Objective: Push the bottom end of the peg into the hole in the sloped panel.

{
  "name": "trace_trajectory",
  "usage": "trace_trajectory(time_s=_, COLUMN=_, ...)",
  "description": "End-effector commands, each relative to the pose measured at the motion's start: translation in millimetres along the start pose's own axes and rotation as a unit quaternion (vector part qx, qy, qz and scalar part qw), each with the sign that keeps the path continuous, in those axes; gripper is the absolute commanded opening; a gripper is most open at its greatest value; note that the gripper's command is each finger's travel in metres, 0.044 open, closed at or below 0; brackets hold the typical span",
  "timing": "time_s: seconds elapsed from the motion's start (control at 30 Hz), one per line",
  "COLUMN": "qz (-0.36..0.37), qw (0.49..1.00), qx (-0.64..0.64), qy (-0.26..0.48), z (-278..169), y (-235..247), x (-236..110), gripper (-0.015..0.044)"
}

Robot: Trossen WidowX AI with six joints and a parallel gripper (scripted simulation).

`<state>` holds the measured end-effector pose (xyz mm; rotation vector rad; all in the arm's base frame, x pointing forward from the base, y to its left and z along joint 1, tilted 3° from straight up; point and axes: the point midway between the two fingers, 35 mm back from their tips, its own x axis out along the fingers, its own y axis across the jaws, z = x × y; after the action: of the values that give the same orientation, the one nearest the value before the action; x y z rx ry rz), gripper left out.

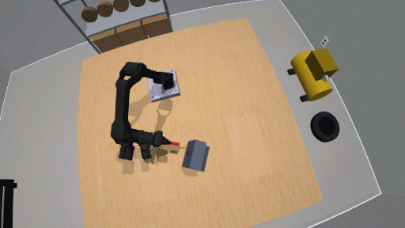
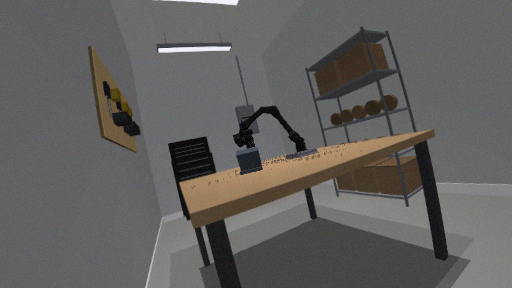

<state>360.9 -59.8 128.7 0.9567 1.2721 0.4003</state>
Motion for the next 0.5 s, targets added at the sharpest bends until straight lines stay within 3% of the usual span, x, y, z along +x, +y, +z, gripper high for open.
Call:
trace_trajectory(time_s=0.0, qz=0.012, qw=1.000, qx=0.000, qy=-0.009, z=3.1, y=-1.4, x=-5.6, gripper=0.0000)
trace_trajectory(time_s=0.47, qz=0.043, qw=0.998, qx=0.006, qy=-0.038, z=10.5, y=-8.1, x=-20.9, gripper=0.0000)
